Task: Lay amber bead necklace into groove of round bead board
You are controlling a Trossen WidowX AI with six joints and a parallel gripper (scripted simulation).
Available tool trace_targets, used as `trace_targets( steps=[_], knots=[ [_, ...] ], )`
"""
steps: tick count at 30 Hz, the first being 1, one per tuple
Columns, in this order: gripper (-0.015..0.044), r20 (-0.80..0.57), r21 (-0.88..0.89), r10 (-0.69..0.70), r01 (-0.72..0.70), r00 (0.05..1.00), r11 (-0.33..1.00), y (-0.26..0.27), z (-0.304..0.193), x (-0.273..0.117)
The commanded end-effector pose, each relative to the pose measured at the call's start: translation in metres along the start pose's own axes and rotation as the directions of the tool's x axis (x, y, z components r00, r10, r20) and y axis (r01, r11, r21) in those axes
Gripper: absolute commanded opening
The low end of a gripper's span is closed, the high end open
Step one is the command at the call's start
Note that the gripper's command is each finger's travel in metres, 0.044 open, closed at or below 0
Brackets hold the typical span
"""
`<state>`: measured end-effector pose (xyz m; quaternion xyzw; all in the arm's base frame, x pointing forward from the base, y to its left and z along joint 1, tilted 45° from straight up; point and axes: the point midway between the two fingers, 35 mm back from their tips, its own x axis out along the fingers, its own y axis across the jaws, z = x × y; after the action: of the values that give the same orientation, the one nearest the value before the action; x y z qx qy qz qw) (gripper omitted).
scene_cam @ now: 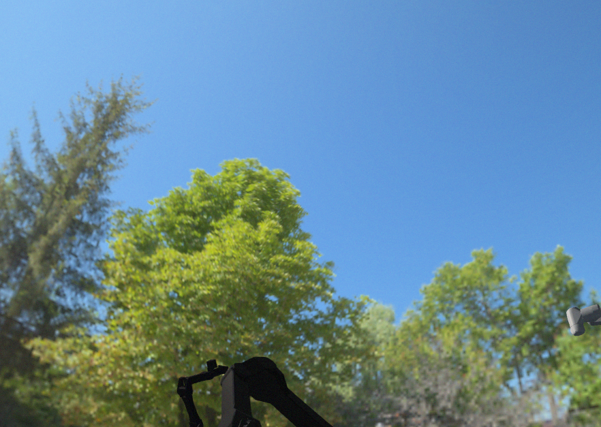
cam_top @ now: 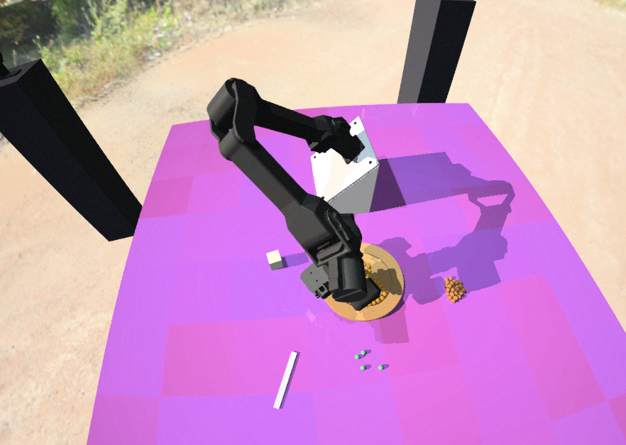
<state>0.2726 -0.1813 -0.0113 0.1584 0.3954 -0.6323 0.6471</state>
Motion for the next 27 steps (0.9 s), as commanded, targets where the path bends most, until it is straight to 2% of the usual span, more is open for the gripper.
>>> trace_targets(
  steps=[1,22,27],
  knots=[
    [0.0000,-0.001,-0.001,-0.002,0.002,1.000,1.000,0.000,0.000,-0.002],
    [0.0000,-0.001,-0.005,-0.006,0.006,1.000,1.000,-0.013,0.004,0.002],
    [0.0131,0.002,-0.001,-0.002,0.002,1.000,1.000,-0.012,0.006,-0.001]
  ],
)
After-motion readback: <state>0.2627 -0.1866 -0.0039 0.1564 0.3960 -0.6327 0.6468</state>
